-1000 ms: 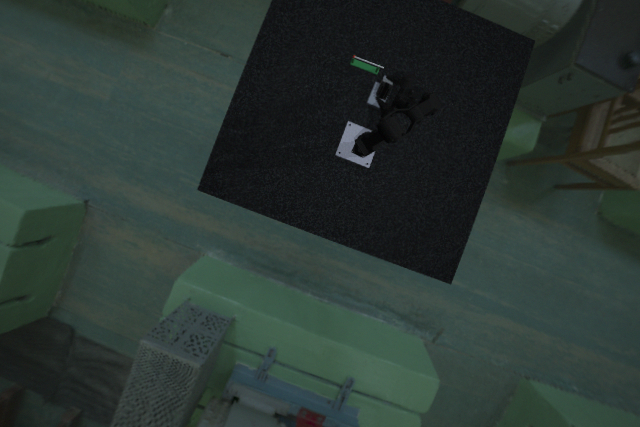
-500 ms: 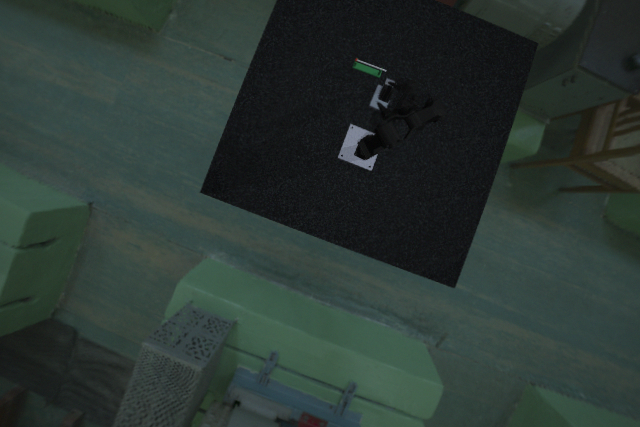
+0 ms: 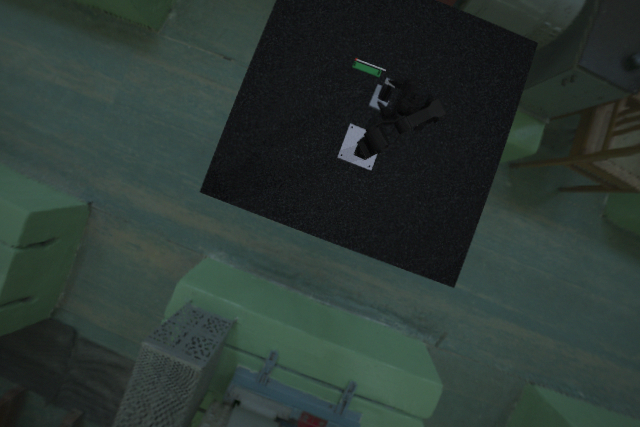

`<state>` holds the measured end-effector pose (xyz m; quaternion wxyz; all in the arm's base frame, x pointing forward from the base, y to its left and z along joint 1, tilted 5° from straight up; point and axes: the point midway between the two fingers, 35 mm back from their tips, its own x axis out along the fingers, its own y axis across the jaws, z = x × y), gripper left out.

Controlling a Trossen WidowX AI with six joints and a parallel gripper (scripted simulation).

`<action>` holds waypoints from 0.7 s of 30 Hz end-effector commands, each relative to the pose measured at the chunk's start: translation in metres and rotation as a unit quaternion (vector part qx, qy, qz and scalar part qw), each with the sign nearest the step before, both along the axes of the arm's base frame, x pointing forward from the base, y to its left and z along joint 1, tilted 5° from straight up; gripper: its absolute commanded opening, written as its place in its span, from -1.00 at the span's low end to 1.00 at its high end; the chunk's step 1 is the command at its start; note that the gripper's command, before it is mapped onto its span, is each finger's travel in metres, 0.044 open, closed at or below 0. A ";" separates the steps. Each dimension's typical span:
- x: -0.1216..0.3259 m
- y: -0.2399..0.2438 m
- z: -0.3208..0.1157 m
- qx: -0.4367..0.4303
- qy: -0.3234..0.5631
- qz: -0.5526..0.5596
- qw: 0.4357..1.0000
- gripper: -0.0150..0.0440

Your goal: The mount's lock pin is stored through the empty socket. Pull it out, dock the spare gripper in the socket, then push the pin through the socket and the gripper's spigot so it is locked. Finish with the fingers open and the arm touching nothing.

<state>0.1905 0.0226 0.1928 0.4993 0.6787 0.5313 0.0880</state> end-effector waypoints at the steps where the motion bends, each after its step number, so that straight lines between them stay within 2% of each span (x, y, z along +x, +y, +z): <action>1: 0.000 0.002 0.009 -0.003 0.003 -0.006 1.000 1.00; 15: 0.002 0.008 0.040 -0.016 0.000 -0.025 1.000 1.00; 18: 0.002 0.006 0.033 -0.017 -0.003 -0.020 1.000 1.00; 21: 0.001 0.016 0.028 -0.028 0.005 -0.015 0.999 0.73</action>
